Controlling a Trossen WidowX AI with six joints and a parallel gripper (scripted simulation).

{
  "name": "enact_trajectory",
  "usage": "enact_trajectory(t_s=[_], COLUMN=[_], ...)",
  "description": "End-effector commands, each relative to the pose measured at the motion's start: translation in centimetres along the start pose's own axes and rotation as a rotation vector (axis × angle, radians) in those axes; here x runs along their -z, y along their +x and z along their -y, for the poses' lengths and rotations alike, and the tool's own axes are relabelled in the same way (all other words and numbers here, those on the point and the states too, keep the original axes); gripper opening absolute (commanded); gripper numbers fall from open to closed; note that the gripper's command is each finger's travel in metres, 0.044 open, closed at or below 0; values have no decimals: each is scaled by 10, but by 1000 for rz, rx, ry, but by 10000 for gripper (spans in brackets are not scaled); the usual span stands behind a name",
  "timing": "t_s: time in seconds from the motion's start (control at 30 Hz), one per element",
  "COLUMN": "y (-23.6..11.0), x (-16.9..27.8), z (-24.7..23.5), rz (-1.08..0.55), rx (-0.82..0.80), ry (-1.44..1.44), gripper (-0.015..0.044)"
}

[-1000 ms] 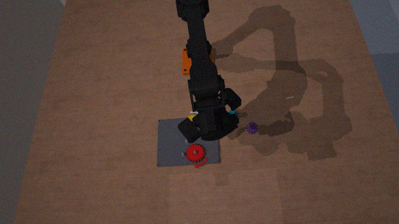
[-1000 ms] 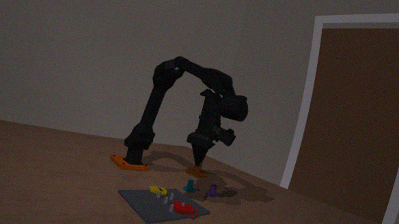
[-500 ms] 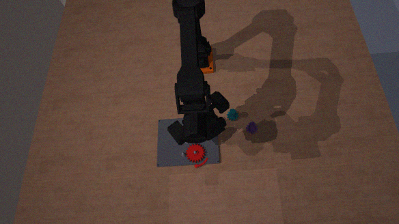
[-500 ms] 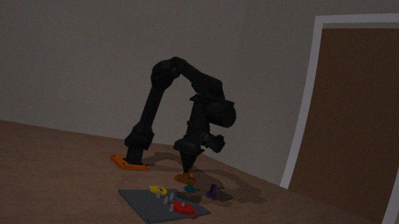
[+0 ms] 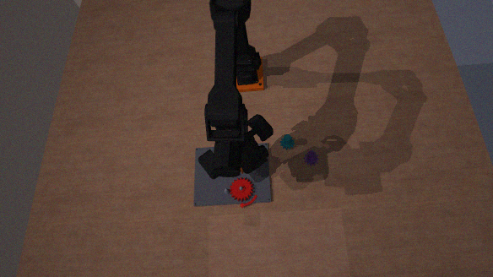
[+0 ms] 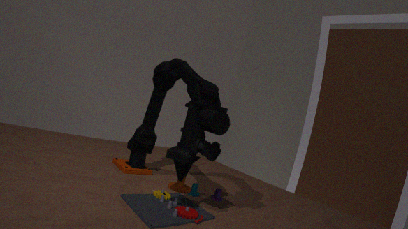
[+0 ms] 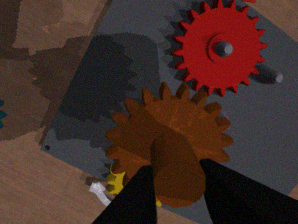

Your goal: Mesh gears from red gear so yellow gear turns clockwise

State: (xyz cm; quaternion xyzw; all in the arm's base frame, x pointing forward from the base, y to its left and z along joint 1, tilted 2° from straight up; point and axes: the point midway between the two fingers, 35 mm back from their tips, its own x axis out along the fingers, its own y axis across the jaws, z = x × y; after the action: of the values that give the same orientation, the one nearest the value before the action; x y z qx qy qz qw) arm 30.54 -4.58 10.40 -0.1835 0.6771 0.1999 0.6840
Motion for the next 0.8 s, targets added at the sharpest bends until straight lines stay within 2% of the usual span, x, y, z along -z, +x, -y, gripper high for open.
enact_trajectory(t_s=[0.0,0.77], y=[-2,5], x=[2,1], z=[1,1], rz=[3,3], rx=[8,8], ry=[-3,-69], gripper=[0,0])
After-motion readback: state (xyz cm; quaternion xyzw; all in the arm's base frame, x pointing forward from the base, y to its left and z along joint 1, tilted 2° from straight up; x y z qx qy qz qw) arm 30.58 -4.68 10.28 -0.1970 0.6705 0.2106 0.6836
